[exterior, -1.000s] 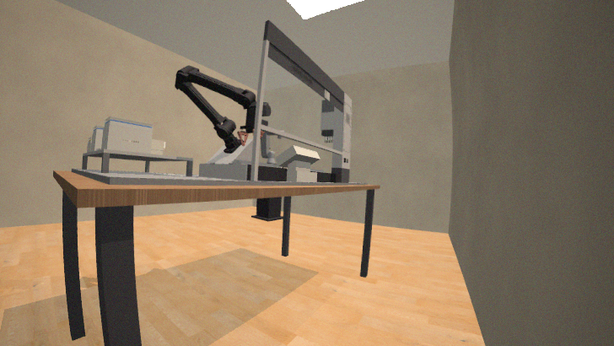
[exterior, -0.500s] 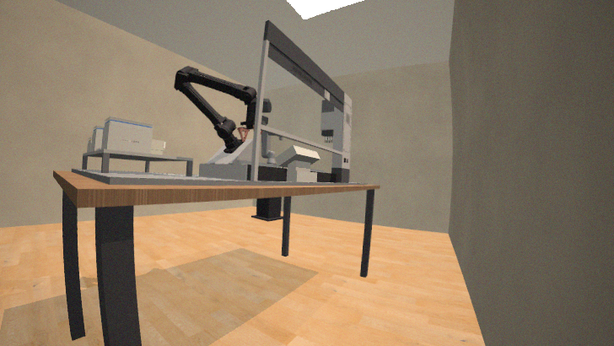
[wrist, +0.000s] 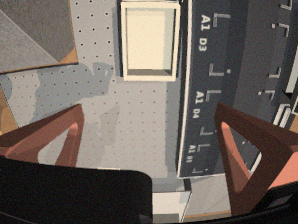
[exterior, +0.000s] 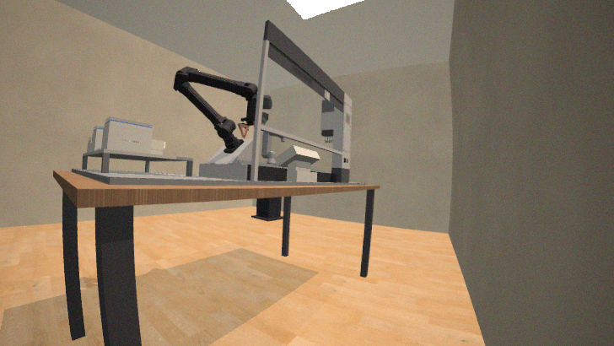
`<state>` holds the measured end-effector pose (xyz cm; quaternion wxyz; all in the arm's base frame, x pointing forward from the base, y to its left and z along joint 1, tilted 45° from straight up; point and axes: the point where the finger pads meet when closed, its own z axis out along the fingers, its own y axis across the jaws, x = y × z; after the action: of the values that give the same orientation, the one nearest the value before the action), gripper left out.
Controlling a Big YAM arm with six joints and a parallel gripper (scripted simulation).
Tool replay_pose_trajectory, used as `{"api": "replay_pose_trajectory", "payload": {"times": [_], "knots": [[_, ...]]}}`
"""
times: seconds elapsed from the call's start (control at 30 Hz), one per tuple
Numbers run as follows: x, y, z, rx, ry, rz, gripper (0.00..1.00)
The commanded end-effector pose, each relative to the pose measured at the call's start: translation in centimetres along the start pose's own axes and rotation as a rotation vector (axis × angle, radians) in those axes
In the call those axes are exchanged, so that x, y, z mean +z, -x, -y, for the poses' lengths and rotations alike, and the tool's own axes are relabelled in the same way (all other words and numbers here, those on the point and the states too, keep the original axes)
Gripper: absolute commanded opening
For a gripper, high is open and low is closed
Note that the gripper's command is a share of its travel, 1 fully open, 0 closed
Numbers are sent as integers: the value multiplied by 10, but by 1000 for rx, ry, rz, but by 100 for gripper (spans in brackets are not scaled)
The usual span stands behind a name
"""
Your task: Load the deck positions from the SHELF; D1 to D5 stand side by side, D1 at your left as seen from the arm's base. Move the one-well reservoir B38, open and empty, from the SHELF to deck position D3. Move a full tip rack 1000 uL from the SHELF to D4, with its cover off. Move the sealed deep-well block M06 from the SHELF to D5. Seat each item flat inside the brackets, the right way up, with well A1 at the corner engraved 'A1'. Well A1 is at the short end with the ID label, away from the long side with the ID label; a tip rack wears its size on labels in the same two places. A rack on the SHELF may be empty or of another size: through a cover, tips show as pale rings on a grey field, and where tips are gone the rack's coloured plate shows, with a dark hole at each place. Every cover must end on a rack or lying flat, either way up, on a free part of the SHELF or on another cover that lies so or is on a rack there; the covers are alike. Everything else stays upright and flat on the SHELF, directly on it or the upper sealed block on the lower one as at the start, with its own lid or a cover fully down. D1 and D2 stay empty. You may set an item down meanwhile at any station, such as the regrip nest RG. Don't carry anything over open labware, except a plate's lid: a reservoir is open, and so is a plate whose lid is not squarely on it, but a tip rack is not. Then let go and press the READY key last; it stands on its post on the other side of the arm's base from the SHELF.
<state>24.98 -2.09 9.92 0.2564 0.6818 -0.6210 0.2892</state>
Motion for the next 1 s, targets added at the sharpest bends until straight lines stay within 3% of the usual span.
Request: {"api": "replay_pose_trajectory", "payload": {"times": [0.0, 0.07, 0.97], "knots": [[-22, -3, 18, 44, -45, 18, 100], [-12, -2, 11, 34, -25, 11, 100], [-12, -2, 11, 34, -25, 11, 100]]}}
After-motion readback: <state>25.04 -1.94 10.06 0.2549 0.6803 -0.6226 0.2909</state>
